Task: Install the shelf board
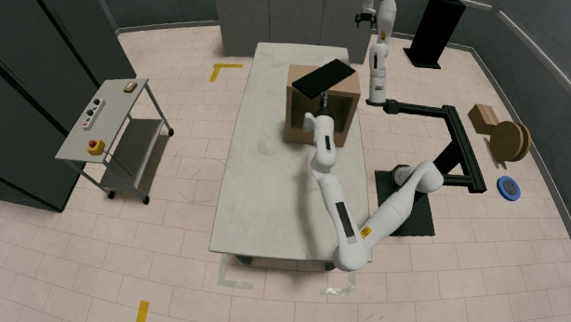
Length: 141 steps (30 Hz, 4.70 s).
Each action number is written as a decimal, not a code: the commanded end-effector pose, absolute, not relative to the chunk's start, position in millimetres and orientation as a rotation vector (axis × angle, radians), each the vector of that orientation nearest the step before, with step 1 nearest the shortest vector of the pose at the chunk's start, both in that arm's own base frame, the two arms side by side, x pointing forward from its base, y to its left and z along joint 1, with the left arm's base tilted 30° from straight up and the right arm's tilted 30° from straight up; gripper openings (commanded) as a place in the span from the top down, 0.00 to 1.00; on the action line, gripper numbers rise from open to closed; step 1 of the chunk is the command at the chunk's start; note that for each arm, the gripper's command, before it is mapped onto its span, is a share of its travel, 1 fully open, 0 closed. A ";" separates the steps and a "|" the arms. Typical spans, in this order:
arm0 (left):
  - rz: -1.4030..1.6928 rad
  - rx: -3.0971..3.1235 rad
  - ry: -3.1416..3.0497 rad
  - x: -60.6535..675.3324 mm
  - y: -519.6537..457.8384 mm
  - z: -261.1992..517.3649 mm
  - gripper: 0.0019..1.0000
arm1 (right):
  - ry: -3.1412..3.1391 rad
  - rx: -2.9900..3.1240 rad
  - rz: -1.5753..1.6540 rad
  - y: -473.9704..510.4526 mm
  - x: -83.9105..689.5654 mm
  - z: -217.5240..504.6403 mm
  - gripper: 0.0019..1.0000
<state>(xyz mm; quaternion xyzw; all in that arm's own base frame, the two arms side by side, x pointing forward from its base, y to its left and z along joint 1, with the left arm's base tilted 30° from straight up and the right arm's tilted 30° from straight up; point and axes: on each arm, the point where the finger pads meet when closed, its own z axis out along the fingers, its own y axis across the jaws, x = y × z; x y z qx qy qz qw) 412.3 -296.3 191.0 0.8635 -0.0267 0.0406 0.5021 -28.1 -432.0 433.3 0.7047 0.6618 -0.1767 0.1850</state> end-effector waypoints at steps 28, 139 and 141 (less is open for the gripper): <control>0.099 2.086 -0.066 462.5 -297.2 196.7 0.90 | 1.864 1.985 -0.499 -432.1 -28.2 433.9 0.00; 0.099 2.086 -0.066 430.7 -313.2 184.2 0.90 | 1.864 1.985 -0.499 -432.1 -28.2 433.9 0.00; 0.099 2.086 -0.066 432.2 -313.2 184.4 0.90 | 1.864 1.985 -0.499 -432.1 -28.2 433.9 0.00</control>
